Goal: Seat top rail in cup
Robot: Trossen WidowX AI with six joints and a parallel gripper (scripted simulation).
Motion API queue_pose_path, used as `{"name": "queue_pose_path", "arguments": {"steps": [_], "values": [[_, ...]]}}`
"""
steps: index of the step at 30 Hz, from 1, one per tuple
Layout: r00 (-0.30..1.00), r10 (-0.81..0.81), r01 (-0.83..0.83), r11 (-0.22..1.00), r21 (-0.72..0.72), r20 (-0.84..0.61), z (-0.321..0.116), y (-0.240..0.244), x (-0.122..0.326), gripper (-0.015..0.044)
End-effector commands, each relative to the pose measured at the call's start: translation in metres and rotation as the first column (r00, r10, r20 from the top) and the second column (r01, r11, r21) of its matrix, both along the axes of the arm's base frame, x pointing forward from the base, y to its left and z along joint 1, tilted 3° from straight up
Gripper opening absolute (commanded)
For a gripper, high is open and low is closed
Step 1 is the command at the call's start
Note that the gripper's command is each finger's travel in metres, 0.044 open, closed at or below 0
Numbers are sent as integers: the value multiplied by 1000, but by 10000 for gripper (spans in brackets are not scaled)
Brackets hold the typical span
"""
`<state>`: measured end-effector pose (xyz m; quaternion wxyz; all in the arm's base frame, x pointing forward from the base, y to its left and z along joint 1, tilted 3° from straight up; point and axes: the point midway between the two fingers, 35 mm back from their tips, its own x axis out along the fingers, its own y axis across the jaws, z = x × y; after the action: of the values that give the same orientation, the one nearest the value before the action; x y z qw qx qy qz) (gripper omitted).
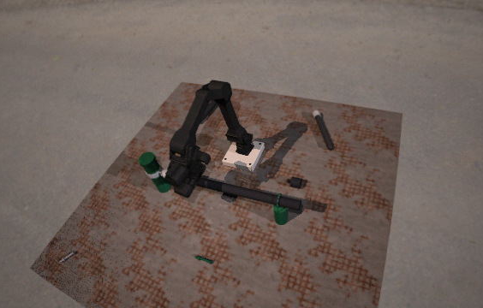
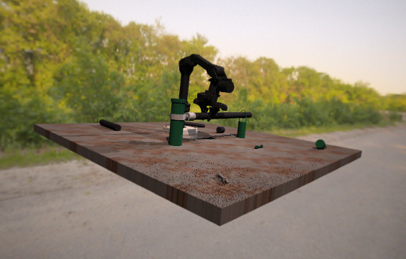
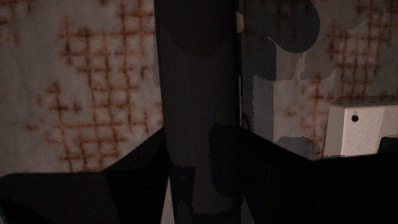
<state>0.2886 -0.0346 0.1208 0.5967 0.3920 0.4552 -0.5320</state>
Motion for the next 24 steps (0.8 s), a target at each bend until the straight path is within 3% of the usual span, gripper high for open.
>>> {"name": "queue_pose_path", "arguments": {"steps": [1,10,24], "values": [[1000,0,0,1000,0,2,0,1,0,210],[1000,0,0,1000,3,1,20,22,-3,440],[1000,9,-9,1000,1,-2,65,46,-10,440]]}}
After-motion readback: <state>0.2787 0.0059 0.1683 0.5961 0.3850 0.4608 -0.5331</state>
